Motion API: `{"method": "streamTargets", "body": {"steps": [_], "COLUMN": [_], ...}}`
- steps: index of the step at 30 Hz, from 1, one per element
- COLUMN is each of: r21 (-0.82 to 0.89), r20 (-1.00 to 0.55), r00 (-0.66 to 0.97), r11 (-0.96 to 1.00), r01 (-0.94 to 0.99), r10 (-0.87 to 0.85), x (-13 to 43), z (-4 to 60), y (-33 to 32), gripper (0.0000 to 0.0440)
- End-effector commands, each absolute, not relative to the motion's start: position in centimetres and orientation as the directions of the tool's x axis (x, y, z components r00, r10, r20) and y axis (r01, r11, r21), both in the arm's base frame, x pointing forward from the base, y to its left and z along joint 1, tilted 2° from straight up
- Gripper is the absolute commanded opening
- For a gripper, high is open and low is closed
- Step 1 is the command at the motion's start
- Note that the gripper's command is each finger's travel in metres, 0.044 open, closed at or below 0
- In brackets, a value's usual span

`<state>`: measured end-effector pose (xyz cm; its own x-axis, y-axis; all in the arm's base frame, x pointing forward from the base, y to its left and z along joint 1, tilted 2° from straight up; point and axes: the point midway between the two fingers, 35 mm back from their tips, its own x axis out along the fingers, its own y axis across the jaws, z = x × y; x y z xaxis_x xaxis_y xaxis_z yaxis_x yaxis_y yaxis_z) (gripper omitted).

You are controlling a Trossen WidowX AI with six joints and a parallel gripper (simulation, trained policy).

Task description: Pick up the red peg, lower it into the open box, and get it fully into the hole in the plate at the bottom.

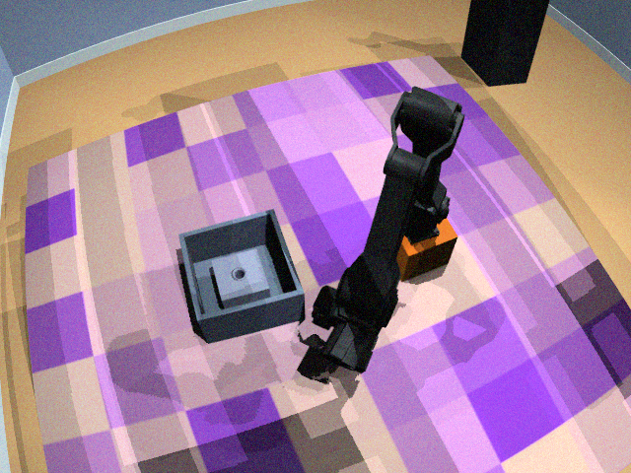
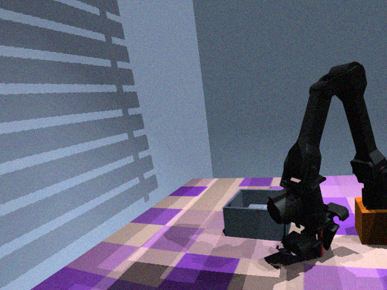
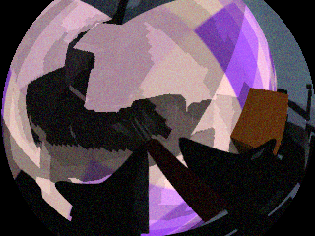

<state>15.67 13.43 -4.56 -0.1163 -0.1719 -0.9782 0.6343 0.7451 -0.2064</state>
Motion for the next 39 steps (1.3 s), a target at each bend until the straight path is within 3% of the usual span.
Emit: {"method": "streamTargets", "body": {"steps": [1,3,39], "r21": [-0.251,-0.268,-0.135], "r20": [-0.968,-0.963,-0.961], "r00": [-0.148,-0.161,0.064], "r11": [0.740,0.738,0.658], "r01": [0.624,0.619,0.741], "r10": [-0.204,-0.215,-0.269], "x": [15.2,15.1,24.8], "z": [-5.1,-5.2,8.1], "y": [13.0,12.9,10.4], "gripper": [0.0037,0.0000,0.0000]}}
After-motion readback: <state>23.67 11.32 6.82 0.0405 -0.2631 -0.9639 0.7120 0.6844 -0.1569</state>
